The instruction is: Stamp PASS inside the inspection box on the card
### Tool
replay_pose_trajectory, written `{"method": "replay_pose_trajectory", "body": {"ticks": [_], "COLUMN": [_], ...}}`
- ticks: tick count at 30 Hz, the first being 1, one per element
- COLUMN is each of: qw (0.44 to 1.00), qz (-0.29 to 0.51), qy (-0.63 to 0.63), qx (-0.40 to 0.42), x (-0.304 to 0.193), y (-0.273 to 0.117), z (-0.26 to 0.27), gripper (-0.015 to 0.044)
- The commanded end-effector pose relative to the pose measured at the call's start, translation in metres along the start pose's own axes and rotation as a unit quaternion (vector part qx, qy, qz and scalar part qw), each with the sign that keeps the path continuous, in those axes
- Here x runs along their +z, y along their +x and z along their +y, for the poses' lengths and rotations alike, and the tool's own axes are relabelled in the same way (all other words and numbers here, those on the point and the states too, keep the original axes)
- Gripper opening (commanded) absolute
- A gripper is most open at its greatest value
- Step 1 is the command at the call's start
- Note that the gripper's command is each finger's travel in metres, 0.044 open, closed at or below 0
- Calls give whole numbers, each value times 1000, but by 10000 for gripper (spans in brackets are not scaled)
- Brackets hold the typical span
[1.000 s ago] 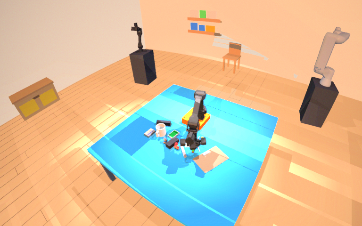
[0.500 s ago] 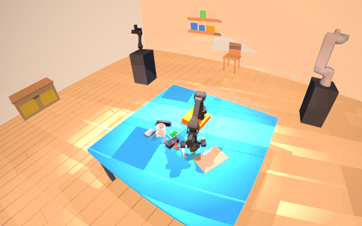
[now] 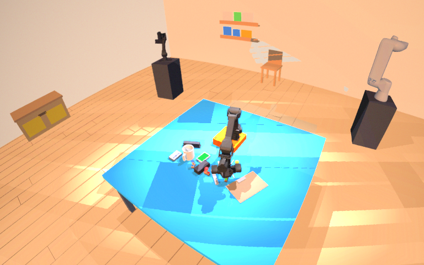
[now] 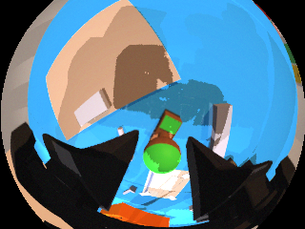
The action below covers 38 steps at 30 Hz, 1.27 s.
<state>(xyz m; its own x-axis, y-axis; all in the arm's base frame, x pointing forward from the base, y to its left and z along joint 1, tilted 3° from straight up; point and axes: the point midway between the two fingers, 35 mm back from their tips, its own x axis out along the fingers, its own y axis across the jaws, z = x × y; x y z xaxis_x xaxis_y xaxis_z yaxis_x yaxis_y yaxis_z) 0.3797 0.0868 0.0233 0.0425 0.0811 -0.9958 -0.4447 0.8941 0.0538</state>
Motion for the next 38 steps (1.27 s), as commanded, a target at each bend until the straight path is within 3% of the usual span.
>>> {"method": "replay_pose_trajectory", "body": {"ticks": [1,8,38], "qw": [1000,1000,1000], "qz": [0,2,1], "qy": [0,3,6], "qx": [0,1,0], "x": [2,3,2], "y": [-11,-114,-116], "z": [0,2,2], "gripper": [258,258,258]}}
